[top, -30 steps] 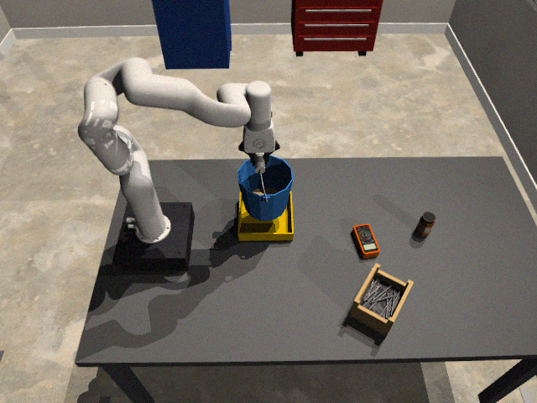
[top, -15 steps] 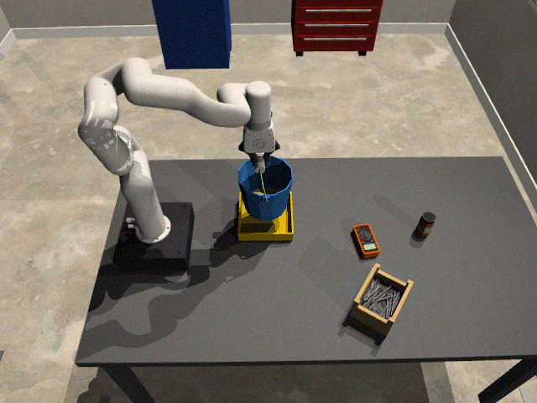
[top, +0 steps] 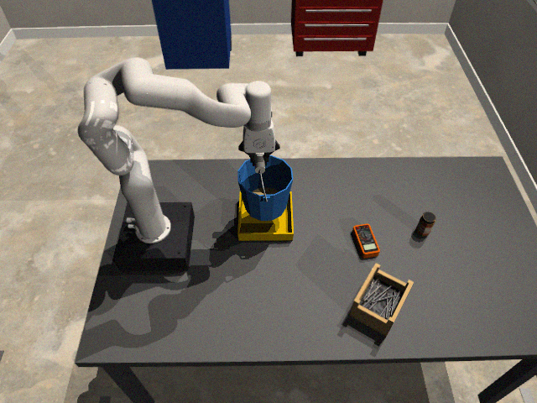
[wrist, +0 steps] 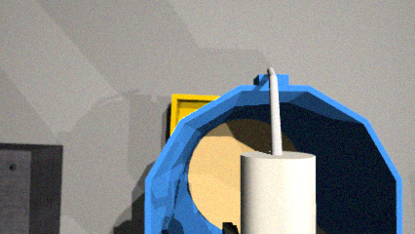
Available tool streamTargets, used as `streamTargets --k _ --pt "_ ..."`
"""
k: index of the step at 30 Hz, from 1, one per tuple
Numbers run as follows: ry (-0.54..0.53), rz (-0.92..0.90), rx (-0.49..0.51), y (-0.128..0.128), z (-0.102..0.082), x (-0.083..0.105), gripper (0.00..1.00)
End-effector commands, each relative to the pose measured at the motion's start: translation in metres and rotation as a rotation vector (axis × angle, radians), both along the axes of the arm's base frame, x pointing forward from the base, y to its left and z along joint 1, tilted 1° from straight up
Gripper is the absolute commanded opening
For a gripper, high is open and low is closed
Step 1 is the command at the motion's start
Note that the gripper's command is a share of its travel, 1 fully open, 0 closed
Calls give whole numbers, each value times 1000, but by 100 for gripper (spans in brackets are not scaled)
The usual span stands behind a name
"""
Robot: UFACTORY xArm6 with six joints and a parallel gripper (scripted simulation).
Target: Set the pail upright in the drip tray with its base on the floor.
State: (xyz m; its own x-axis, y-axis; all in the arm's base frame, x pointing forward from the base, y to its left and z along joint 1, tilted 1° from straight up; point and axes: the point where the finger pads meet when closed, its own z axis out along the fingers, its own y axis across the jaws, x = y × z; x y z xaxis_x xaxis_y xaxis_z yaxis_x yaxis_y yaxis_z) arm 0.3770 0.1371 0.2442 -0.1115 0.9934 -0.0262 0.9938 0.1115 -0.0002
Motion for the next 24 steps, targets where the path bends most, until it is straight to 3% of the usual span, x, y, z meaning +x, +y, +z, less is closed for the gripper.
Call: streamTargets --k 1,24 --pt "-7 0 2 1 2 2 0" --pt "-7 0 2 1 -1 2 0"
